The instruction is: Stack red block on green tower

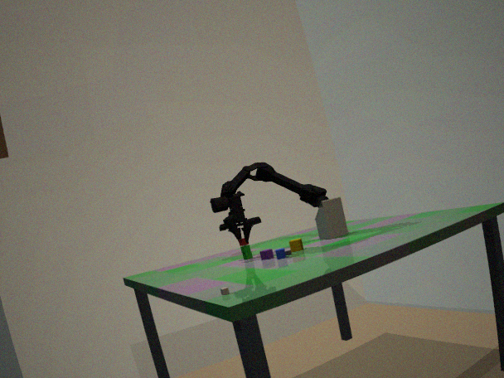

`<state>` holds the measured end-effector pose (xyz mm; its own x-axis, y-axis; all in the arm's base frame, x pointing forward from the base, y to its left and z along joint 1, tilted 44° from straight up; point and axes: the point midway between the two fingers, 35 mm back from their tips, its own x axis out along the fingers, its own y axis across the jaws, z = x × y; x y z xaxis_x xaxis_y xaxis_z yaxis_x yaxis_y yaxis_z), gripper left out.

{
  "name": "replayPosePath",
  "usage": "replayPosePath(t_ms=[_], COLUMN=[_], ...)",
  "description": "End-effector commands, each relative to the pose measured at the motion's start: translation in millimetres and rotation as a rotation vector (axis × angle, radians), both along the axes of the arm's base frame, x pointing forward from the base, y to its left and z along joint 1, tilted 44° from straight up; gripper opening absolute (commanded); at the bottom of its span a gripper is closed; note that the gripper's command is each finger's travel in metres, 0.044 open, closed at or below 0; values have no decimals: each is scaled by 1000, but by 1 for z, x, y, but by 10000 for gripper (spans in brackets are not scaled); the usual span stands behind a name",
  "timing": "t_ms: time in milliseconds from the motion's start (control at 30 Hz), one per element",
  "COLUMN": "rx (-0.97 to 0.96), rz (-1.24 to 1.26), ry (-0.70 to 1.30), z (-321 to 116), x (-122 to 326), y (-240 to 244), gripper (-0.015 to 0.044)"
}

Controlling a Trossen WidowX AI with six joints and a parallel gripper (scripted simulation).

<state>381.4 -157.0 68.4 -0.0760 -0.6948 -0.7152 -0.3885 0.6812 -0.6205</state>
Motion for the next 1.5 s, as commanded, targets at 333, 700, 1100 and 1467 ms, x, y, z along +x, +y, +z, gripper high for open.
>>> replayPosePath(t_ms=[333,700,1100,1467], rx=[-2,-2,1,1], rz=[5,5,4,4], ry=[8,8,8,8], z=[-5,-5,-5,-5], x=[-2,-2,-2,-2], y=[-2,-2,-2,-2], gripper=[0,0,79,368])
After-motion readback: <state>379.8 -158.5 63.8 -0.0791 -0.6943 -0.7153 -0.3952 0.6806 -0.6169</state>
